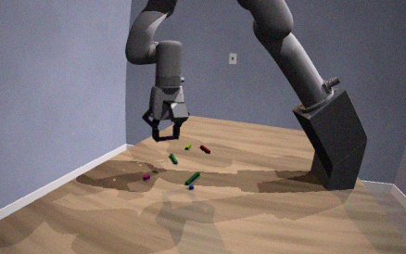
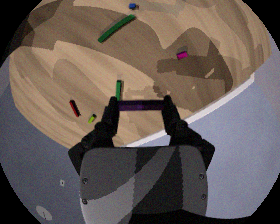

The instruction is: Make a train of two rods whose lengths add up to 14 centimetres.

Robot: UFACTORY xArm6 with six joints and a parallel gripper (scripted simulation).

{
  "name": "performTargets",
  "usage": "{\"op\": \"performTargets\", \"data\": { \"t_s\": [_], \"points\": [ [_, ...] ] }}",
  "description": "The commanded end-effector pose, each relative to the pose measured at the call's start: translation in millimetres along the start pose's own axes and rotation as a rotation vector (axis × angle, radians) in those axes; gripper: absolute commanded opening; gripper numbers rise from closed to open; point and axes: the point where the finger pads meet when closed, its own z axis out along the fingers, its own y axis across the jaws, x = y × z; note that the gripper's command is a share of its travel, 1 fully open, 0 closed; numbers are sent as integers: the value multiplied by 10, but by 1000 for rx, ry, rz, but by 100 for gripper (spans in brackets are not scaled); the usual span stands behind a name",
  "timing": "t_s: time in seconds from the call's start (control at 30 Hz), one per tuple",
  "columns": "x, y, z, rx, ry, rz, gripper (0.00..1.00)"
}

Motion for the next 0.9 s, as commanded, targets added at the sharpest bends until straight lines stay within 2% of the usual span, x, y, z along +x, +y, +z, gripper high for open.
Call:
{"op": "performTargets", "data": {
  "t_s": [0.0, 0.13, 0.4, 0.63, 0.87],
  "points": [
    [-90, -77, -8, -17, 13, -108, 61],
    [-123, -126, -9, -17, 11, -163, 61],
    [-182, -360, -13, -15, 7, -411, 61],
    [-120, -547, -14, -17, 10, -618, 61],
    [-38, -640, -15, -21, 14, -741, 61]
  ]
}}
